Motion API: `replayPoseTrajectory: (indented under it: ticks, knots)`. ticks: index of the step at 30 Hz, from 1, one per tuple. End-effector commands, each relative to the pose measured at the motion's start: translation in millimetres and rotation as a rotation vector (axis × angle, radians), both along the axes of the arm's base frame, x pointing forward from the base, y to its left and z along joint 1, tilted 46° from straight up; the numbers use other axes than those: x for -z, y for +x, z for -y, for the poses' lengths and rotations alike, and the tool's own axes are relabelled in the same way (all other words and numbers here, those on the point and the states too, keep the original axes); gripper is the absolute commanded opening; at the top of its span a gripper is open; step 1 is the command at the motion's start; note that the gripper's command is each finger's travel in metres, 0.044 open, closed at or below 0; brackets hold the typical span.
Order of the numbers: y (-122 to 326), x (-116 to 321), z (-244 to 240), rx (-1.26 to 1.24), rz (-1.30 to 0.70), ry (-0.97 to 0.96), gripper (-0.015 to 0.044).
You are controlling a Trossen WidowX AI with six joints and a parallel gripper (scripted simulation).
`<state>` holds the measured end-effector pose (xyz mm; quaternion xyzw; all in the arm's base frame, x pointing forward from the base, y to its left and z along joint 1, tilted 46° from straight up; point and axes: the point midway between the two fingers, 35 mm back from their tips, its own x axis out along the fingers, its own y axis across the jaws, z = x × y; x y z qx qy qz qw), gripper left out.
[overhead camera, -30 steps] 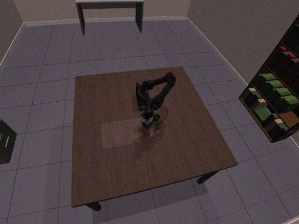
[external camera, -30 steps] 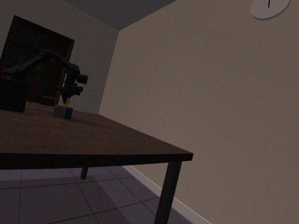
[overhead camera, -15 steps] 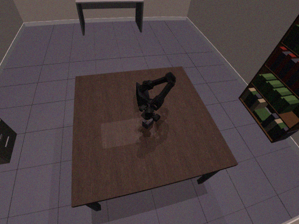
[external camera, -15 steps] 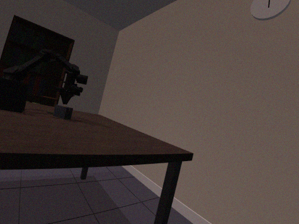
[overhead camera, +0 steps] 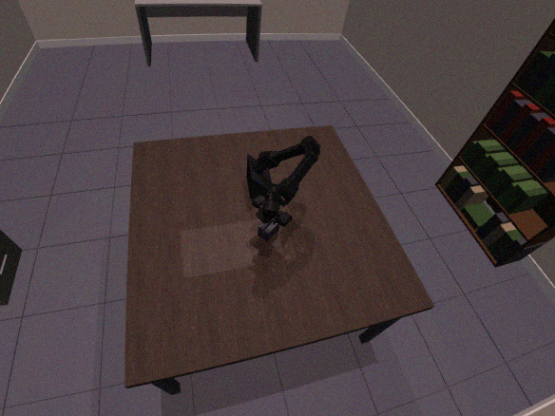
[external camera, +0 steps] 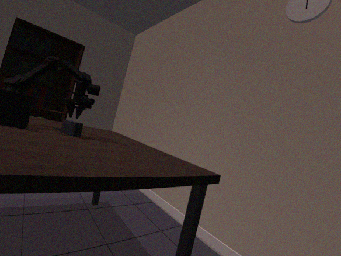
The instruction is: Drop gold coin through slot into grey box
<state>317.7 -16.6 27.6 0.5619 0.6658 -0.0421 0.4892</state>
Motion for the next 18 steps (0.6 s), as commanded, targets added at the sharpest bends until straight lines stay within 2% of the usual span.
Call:
replayPoseTrajectory:
  ticks: [1, 6, 18]
  knots:
    - [0.3, -8.1, 9.1, 0.000, 0.009, -0.008, 0.0318]
    - [-6.9, -34.5, 34.7, 0.003, 0.003, 0.000, 0.0440]
    - [-7.7, -37.0, 36.8, 0.004, 0.003, 0.001, 0.0440]
